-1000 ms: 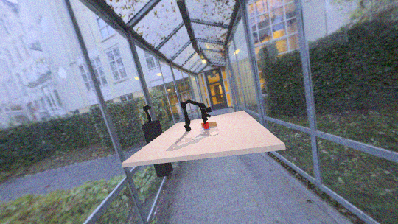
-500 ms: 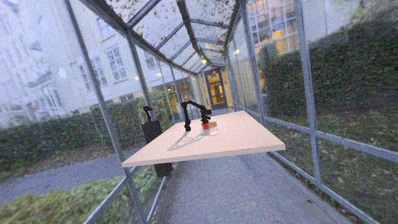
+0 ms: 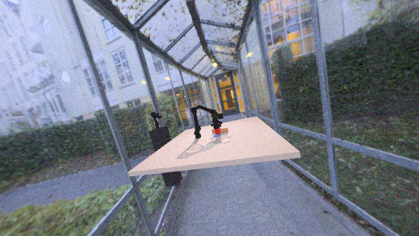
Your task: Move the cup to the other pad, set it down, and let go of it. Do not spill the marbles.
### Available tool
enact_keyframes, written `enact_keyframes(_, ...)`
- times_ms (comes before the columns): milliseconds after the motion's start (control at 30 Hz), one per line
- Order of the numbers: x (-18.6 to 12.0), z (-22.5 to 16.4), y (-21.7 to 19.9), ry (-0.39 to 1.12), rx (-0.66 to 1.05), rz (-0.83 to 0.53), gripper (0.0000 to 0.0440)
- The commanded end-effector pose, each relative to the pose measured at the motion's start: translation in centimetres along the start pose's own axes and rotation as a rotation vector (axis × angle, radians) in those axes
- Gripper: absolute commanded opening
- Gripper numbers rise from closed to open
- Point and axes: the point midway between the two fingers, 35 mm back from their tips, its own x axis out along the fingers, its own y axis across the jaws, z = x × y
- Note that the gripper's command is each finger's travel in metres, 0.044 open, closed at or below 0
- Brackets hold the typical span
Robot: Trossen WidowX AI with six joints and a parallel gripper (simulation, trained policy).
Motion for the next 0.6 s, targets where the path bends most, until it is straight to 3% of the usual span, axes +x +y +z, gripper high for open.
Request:
enact_keyframes(0,-1.2,0.7,0.0,-0.025,-0.023,-0.005,0.0010)
enact_keyframes(567,-4.4,4.3,1.4,-0.100,-0.072,-0.027,0.0003)
